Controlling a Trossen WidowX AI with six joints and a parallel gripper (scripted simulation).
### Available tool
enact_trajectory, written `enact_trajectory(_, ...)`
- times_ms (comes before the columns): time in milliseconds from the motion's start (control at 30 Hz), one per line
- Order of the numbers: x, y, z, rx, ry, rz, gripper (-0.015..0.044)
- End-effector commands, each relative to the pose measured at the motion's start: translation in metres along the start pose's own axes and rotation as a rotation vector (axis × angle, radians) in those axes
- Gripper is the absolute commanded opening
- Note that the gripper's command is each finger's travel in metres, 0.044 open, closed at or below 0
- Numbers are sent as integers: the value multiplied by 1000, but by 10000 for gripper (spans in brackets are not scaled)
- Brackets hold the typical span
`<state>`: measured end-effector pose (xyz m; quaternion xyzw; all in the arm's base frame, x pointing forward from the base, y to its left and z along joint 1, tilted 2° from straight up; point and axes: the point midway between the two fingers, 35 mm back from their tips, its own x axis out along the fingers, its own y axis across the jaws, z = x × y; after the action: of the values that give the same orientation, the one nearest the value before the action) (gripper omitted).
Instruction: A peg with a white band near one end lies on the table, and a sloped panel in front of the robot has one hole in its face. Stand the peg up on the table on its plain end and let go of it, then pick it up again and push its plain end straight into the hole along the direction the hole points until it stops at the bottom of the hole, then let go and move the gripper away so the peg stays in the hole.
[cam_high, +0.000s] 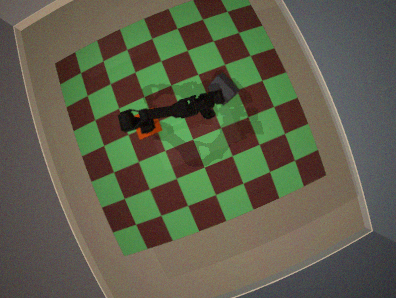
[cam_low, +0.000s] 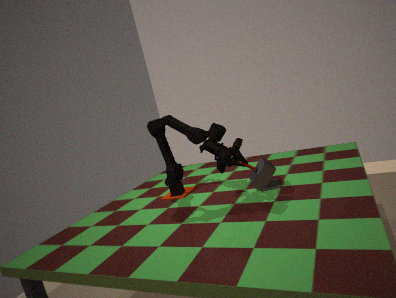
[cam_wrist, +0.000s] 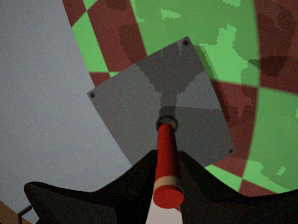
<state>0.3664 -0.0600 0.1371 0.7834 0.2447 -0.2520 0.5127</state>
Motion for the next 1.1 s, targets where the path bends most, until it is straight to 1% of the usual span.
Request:
enact_trajectory(0,-2,1,0,-1,0,2,0)
enact_trajectory(1067,7,-1,2,-1,0,2,0)
